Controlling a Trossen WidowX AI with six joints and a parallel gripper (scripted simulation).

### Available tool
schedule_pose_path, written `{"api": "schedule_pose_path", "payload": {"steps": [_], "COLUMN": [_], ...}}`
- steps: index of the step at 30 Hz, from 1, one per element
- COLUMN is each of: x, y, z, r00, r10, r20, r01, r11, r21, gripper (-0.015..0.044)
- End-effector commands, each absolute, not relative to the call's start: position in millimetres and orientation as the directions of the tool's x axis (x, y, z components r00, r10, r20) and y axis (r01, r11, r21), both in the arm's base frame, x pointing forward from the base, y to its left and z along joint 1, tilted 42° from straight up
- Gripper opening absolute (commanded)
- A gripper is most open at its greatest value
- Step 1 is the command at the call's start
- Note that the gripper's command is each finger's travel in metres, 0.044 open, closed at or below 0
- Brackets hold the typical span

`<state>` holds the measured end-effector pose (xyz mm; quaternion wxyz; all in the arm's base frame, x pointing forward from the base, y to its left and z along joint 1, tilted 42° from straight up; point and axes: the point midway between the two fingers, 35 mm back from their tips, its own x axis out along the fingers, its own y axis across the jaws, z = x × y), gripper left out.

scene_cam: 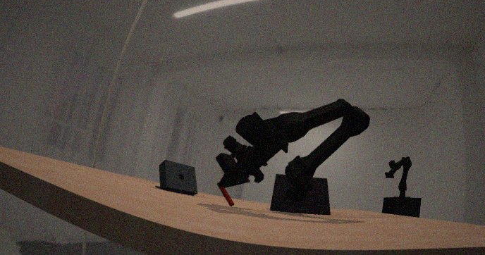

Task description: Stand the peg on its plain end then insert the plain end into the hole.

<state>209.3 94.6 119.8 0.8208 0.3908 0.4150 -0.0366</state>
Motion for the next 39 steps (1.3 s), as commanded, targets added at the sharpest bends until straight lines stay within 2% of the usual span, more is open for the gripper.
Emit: {"api": "schedule_pose_path", "payload": {"steps": [1,39], "x": [207,183], "y": [94,99], "z": [119,127], "r00": [0.672,0.837], "r10": [0.242,0.01], "r20": [-0.7,-0.547], "r01": [0.39,0.393], "r11": [0.689,0.684], "r21": [0.611,0.614], "gripper": [0.0049,0.0049]}}
